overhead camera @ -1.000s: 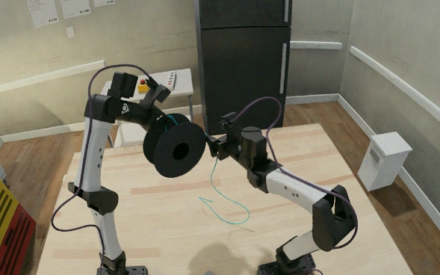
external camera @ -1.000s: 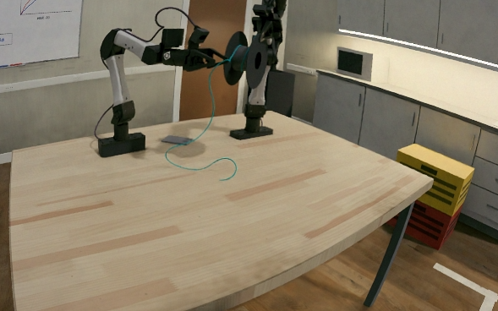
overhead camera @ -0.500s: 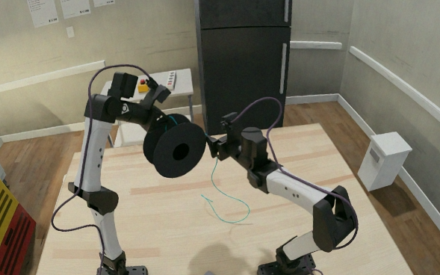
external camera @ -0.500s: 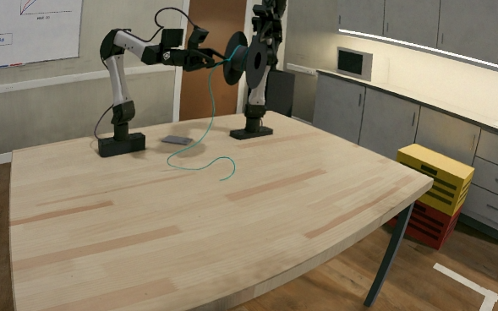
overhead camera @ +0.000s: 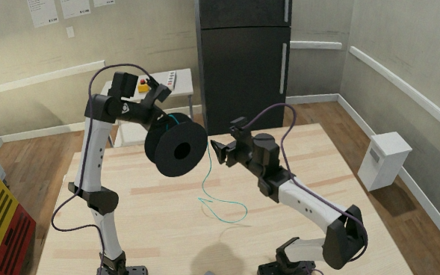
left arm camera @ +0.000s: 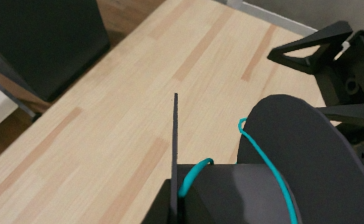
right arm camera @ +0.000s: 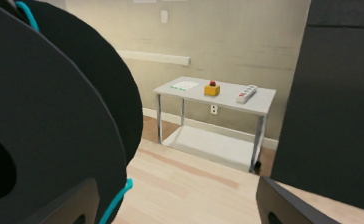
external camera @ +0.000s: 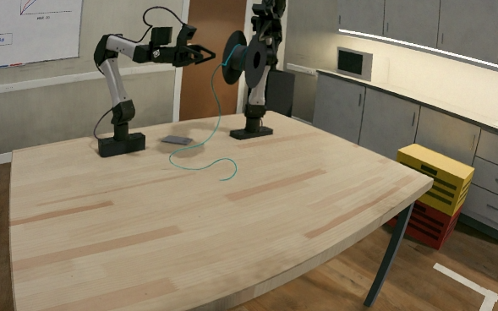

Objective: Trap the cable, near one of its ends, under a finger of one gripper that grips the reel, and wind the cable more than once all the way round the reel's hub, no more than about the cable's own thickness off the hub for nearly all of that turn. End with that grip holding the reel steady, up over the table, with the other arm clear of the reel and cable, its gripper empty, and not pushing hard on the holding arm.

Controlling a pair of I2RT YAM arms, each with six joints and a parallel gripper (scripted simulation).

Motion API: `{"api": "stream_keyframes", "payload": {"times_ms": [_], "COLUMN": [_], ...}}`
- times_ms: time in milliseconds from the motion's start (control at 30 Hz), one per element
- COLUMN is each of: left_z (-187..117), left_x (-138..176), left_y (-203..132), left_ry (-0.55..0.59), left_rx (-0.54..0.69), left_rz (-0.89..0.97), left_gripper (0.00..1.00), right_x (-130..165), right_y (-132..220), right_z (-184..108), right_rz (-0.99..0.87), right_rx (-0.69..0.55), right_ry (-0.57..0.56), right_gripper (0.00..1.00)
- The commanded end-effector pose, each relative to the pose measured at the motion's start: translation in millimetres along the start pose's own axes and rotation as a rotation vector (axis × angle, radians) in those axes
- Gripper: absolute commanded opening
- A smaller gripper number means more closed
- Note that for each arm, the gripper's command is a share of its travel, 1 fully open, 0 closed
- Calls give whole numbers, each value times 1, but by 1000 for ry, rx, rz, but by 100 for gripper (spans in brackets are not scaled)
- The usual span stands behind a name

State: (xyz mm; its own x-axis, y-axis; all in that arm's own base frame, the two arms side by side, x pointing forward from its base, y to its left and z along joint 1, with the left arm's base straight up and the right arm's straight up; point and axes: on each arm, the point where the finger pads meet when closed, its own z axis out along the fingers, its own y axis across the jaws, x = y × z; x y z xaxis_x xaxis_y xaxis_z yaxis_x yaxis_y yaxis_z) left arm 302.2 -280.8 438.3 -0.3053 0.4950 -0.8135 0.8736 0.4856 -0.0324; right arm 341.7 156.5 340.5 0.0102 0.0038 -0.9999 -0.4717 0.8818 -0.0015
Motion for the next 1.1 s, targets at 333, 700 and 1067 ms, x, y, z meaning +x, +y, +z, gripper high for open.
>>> {"api": "stream_keyframes", "payload": {"times_ms": [333, 700, 1067], "left_z": [-9, -9, -9], "left_x": [-27, -27, -27], "left_y": [-3, -3, -3], "left_ry": [-108, -108, -108], "left_rx": [0, 0, 0], "left_rz": [32, 32, 32], "left_gripper": [0, 0, 0], "right_x": [15, 16, 7], "right_y": [1, 1, -3], "right_z": [-49, -54, -53], "right_rz": [10, 11, 8], "right_rx": [-8, -6, 9], "right_ry": [37, 41, 26], "right_gripper": [80, 80, 80]}}
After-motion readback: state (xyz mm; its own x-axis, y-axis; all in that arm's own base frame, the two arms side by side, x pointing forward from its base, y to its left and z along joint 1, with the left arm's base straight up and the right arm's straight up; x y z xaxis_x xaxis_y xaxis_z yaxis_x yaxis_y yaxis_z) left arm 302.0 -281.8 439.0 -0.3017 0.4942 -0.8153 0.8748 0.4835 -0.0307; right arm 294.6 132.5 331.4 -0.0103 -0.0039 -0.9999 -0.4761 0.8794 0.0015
